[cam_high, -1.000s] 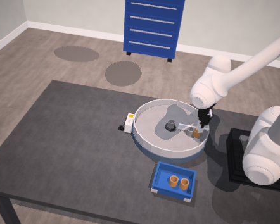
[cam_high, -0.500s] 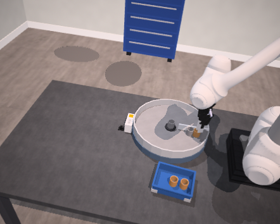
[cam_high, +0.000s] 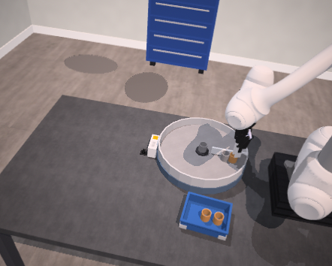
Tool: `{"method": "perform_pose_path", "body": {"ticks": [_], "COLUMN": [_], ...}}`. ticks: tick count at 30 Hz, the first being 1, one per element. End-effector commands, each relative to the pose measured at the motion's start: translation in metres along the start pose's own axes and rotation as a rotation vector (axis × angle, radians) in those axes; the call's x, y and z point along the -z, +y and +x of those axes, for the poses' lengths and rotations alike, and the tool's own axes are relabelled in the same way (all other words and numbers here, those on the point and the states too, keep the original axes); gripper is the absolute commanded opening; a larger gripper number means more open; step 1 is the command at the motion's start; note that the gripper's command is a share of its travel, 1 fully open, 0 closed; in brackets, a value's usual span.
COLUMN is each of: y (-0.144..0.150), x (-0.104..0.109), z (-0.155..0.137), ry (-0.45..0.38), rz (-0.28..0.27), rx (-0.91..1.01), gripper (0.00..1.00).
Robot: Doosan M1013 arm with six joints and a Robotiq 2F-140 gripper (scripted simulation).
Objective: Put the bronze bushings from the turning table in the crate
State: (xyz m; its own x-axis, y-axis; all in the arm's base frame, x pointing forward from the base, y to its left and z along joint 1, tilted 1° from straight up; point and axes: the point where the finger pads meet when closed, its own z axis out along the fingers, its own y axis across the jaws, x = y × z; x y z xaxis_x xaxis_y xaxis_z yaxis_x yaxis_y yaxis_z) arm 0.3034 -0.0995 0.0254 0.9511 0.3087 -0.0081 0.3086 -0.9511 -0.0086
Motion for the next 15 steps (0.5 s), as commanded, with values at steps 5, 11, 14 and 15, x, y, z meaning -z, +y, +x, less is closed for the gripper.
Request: {"method": "perform_pose_path", "body": {"ticks": [5, 11, 14, 15], "y": [0.0012, 0.0015, 0.0015, 0.0015], "x": [-0.0011, -0.0009, -0.0009, -0.0009], "z": [0.0019, 0.0021, 0.0021, 0.0021], "ry": [0.003, 0.003, 0.003, 0.003], "rz": [0.002, 0.002, 0.002, 0.002], "rx": [-0.002, -0.002, -0.002, -0.002], "gripper": [0.10, 0.10, 0.10, 0.10]}}
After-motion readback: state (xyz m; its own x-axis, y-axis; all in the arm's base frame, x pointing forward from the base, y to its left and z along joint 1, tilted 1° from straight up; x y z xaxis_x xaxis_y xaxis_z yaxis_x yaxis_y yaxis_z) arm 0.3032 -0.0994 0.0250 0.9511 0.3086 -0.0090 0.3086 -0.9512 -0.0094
